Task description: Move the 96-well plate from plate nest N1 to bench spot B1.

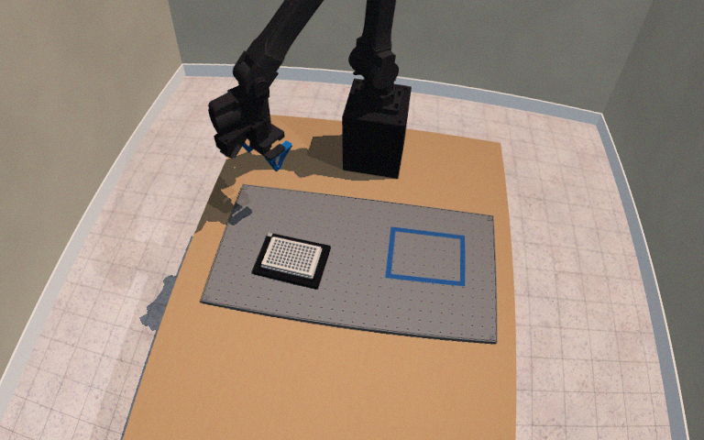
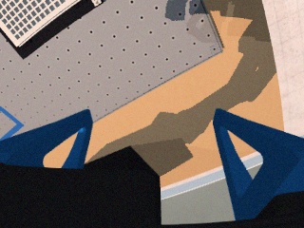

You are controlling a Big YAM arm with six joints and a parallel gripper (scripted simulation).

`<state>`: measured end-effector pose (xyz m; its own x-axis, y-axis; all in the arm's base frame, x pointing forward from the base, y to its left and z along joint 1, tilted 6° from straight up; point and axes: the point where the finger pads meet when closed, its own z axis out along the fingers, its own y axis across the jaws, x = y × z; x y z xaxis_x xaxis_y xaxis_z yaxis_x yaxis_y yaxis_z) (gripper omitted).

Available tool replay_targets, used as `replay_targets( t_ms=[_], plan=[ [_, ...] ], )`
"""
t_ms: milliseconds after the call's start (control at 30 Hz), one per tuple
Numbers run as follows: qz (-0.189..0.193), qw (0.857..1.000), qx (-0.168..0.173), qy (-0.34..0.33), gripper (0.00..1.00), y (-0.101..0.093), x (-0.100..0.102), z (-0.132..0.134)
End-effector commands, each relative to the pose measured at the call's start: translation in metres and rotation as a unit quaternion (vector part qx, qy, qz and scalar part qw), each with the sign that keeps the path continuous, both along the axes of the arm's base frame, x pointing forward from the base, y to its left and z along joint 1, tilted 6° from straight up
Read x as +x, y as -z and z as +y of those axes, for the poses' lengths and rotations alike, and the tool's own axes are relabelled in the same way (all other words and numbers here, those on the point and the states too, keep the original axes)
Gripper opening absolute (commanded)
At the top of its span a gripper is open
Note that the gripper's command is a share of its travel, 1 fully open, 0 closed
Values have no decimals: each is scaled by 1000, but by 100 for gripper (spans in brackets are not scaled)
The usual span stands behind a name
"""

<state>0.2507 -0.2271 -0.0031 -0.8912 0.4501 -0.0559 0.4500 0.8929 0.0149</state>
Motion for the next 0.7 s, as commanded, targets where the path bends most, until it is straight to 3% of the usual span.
replay_targets(
  t_ms=[0,233,333,667],
  plan=[
    [-21,996,-25,-80,100,-11,33,-15],
    [-21,980,-32,-195,100,-4,53,-6],
    [-20,977,-33,-212,100,-3,57,-3],
    [-19,928,-44,-370,100,8,86,13]
  ],
)
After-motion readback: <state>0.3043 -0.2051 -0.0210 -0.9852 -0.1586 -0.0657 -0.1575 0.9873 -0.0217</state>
